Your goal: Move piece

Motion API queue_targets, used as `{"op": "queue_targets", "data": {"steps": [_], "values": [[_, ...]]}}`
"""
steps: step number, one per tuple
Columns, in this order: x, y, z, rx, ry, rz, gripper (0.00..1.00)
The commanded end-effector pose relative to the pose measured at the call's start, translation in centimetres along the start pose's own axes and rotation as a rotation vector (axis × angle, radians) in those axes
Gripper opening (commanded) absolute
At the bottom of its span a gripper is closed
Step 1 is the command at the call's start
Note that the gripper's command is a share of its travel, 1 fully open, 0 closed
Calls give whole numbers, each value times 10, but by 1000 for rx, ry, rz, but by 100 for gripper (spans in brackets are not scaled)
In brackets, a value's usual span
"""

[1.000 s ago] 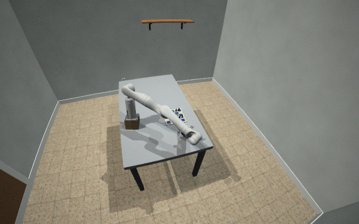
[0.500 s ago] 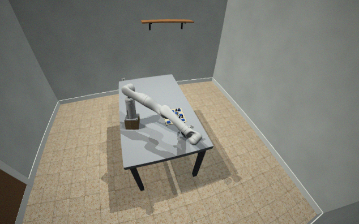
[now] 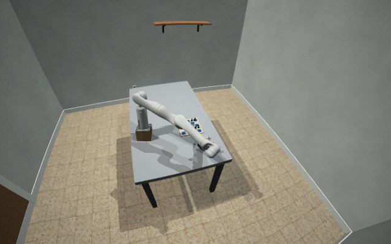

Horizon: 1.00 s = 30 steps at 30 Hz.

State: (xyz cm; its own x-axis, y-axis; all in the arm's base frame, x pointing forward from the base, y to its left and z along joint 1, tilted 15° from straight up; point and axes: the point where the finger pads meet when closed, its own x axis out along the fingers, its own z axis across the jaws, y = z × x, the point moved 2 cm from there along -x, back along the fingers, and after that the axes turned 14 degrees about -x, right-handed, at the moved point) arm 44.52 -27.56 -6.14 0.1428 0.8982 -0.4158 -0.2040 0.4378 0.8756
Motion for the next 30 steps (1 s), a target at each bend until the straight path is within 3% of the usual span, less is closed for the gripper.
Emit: {"op": "queue_targets", "data": {"steps": [1, 9, 18, 30], "values": [[-4, 3, 2, -2, -1, -2, 100], [-19, 21, 6, -2, -1, -2, 100], [-56, 63, 17, -2, -1, -2, 100], [-57, 63, 16, -1, 2, 1, 100]]}}
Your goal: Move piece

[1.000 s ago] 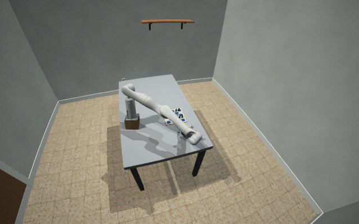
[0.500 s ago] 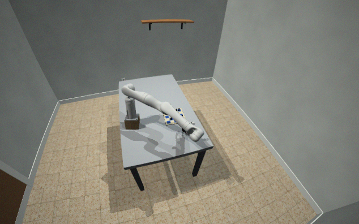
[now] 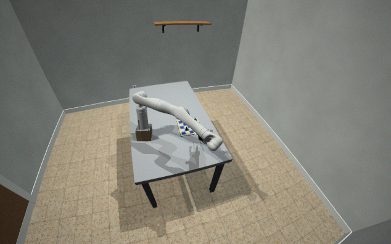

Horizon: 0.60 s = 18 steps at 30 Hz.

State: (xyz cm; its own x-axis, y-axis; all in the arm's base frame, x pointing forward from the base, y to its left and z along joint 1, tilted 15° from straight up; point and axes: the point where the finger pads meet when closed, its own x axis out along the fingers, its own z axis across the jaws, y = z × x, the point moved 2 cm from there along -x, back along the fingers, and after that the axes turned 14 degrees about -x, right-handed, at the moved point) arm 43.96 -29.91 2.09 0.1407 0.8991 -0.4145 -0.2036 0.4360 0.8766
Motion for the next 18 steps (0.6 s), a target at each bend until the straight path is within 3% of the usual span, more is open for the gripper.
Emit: {"op": "queue_targets", "data": {"steps": [1, 13, 18], "values": [[-1, 0, 1, -1, 0, -2, 100], [15, 1, 20, 18, 33, -60, 100], [37, 5, 43, 38, 77, -149, 100]]}}
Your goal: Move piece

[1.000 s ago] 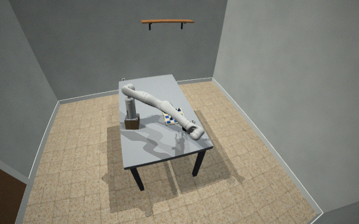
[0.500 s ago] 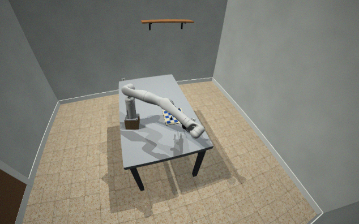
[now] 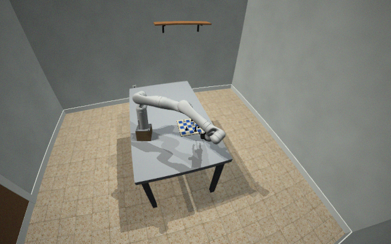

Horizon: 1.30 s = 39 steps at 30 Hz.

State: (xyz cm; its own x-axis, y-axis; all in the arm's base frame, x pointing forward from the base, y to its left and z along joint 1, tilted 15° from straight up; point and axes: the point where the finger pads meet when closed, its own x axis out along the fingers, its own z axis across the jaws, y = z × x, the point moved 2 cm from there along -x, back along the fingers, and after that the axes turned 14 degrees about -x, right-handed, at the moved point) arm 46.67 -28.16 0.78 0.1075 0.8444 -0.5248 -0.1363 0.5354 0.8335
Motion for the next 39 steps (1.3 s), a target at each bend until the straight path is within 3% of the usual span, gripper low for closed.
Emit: {"op": "queue_targets", "data": {"steps": [1, 10, 12, 16, 20, 23, 27, 29, 39], "values": [[14, 19, 25, -13, 31, -57, 100], [51, 49, 62, -4, 106, -290, 100], [51, 49, 62, -4, 106, -290, 100], [65, 72, 72, -15, 130, -417, 100], [71, 85, 74, -24, 138, -477, 100], [77, 105, 73, -40, 145, -557, 100], [82, 123, 70, -56, 147, -624, 100], [82, 123, 70, -56, 147, -624, 100], [91, 163, 52, -91, 143, -741, 100]]}}
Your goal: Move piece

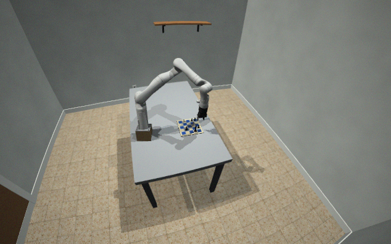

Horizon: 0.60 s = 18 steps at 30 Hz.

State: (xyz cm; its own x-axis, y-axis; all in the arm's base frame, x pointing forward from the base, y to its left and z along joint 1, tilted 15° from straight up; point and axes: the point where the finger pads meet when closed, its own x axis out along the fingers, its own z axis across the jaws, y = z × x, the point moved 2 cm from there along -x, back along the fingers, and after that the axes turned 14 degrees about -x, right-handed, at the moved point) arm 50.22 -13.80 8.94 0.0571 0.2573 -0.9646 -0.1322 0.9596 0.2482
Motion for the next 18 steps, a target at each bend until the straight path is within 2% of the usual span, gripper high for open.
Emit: {"op": "queue_targets", "data": {"steps": [1, 18], "values": [[-10, 24, 6, -29, -18, -10, 100], [-11, 27, 4, -31, -19, -20, 100]]}}
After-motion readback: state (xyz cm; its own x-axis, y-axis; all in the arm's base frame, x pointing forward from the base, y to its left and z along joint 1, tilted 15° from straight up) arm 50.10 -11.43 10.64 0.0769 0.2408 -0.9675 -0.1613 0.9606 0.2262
